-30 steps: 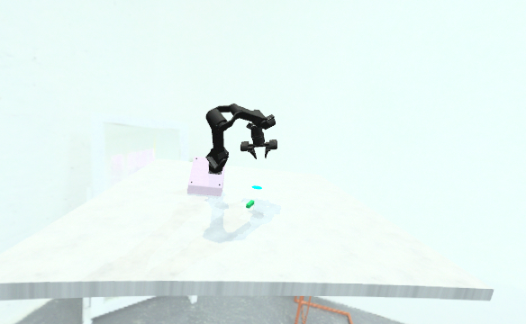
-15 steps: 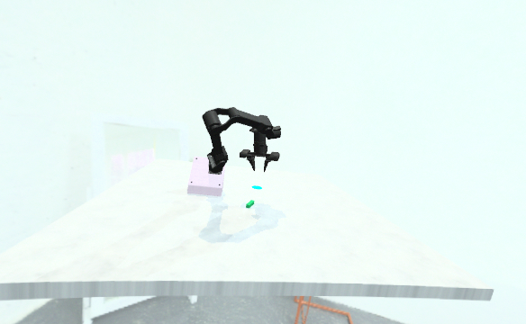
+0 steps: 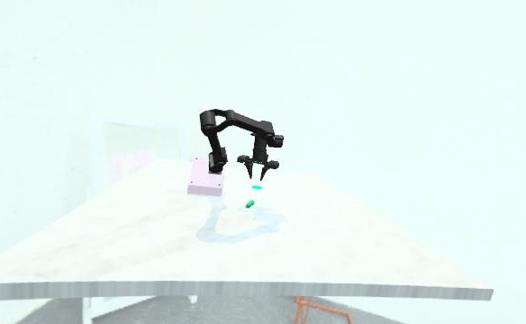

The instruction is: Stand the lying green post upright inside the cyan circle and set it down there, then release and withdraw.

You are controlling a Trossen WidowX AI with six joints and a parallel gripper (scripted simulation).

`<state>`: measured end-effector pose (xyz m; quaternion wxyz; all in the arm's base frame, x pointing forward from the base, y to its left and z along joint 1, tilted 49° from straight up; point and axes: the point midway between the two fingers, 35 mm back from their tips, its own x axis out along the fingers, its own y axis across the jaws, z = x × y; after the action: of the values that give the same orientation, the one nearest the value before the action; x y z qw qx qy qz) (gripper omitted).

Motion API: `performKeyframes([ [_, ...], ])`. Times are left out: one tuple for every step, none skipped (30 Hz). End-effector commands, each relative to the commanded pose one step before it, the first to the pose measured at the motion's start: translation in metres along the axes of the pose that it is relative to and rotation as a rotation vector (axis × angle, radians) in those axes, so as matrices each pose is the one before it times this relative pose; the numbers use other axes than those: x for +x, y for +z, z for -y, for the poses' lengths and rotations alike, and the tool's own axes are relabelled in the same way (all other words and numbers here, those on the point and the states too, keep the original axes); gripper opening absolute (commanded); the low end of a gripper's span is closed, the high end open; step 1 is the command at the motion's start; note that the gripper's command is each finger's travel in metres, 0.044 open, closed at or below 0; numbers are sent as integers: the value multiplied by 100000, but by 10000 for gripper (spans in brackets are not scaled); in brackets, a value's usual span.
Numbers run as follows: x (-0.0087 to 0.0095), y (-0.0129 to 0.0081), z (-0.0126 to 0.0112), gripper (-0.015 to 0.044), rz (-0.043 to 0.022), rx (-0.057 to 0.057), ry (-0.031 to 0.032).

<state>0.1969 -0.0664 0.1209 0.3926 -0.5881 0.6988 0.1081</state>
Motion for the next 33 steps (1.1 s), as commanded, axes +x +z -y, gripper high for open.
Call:
performKeyframes([
  [2167, 120, 11, 233, -155, -523, 1065],
  [826, 99, 75, 233, 320, 11, 84],
  [821, 60, 62, 233, 230, 19, 31],
  [815, 23, 47, 233, 137, 24, -17],
  [808, -14, 30, 233, 42, 27, -59],
  [798, -50, 11, 233, -56, 27, -95],
  [788, -84, -10, 233, -156, 26, -124],
  [776, -117, -32, 233, -257, 22, -146],
  [763, -148, -55, 233, -360, 16, -162],
  [749, -178, -80, 233, -463, 8, -172],
  [732, -207, -105, 233, -566, -3, -174],
  [580, -187, -105, 233, -534, -11, -139],
  [343, -120, -72, 233, -353, -11, -80],
  [113, -41, -25, 233, -123, -5, -26],
  [0, 0, 0, 233, 0, 0, 0],
  [0, 0, 0, 206, 0, 0, 0],
  [0, 0, 0, 180, 0, 0, 0],
  [0, 0, 0, 154, 0, 0, 0],
  [0, 0, 0, 128, 0, 0, 0],
  [0, 0, 0, 101, 0, 0, 0],
  [0, 0, 0, 75, 0, 0, 0],
  [0, 0, 0, 49, 0, 0, 0],
  [0, 0, 0, 23, 0, 0, 0],
  [0, 0, 0, 23, 0, 0, 0],
  [0, 0, 0, 23, 0, 0, 0],
  [0, 0, 0, 23, 0, 0, 0],
  [-41, 15, 9, 23, 45, 2, 9],
  [-123, 44, 27, 23, 132, 5, 29],
  [-206, 72, 43, 23, 213, 7, 48],
  [-253, 84, 50, 23, 247, 7, 60],
  [-255, 81, 46, 23, 234, 5, 61],
  [-257, 78, 43, 23, 221, 3, 62],
  [-260, 74, 40, 23, 208, 2, 62],
])
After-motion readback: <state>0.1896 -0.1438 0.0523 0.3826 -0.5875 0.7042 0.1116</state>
